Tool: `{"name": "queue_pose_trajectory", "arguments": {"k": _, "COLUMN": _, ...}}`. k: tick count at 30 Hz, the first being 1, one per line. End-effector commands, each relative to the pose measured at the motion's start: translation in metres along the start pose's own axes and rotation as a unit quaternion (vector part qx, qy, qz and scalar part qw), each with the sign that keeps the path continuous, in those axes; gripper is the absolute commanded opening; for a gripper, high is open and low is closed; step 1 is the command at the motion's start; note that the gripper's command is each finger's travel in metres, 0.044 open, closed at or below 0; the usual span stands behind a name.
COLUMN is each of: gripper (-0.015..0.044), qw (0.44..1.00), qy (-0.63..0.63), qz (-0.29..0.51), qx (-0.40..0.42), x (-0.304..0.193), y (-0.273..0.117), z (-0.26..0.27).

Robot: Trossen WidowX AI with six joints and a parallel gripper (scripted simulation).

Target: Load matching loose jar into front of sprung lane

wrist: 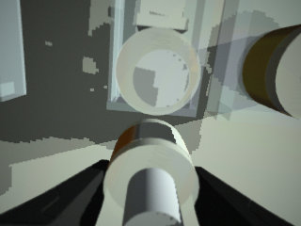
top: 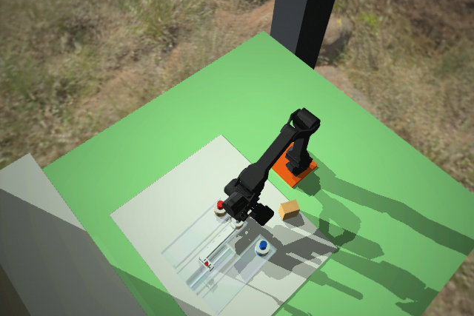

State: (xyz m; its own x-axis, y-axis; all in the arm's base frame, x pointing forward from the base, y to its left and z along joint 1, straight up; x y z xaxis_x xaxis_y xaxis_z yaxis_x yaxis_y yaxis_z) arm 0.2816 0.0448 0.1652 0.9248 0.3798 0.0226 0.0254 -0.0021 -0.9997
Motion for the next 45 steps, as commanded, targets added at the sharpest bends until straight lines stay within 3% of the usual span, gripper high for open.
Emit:
{"name": "queue_pose_trajectory", "arguments": {"k": 1, "gripper": 0.0, "qw": 1.0, "qy": 0.003, "qz": -0.002, "qx": 0.002, "x": 0.001, "y": 0.003, "z": 0.0}}
{"name": "queue_pose_trajectory", "arguments": {"k": 45, "gripper": 0.0, "qw": 1.0, "qy": 0.003, "qz": -0.002, "qx": 0.002, "x": 0.019, "y": 0.003, "z": -0.003}}
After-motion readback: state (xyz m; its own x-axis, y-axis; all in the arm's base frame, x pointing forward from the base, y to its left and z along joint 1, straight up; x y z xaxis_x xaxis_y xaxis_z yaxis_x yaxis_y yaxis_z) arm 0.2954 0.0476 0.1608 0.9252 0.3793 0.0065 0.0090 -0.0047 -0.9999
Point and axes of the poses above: the point midway between the two fingers, 35 mm back from their tips, its own y axis out along the fingers, its own z axis across the jaws, x = y × z, the point moved 9 cm from there along -y, back along the fingers, and after that the axes turned 12 degrees about -y, right-handed, at the moved point
